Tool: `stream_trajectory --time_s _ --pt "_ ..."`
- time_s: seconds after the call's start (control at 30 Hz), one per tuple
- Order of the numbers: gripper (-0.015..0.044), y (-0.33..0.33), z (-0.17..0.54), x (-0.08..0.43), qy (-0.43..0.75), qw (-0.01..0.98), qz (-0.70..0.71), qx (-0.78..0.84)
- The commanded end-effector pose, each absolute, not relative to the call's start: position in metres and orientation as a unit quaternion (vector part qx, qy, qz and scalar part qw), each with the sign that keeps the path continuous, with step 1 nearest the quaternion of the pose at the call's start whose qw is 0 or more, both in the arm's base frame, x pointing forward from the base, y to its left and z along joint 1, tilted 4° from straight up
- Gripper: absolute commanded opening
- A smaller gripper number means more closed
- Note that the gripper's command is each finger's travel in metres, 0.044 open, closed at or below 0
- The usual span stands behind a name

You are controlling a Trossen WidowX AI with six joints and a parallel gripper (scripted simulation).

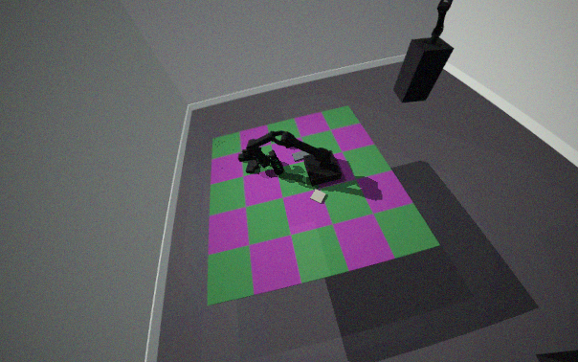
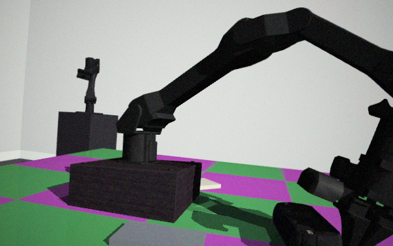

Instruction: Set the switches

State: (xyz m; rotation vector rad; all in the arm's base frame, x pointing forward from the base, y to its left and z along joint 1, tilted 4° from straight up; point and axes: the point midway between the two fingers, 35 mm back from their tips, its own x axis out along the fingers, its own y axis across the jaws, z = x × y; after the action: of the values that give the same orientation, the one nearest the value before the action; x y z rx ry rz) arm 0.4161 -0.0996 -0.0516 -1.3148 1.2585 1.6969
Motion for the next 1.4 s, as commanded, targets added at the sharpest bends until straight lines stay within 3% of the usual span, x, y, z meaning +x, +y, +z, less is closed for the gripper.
stream_trajectory --time_s 0.0,1.37 --pt "0.0000 -0.100 -0.050 0.415 0.476 0.322 0.646 -0.503" --pt "0.0000 -0.109 -0.050 0.382 0.477 0.321 0.646 -0.502"
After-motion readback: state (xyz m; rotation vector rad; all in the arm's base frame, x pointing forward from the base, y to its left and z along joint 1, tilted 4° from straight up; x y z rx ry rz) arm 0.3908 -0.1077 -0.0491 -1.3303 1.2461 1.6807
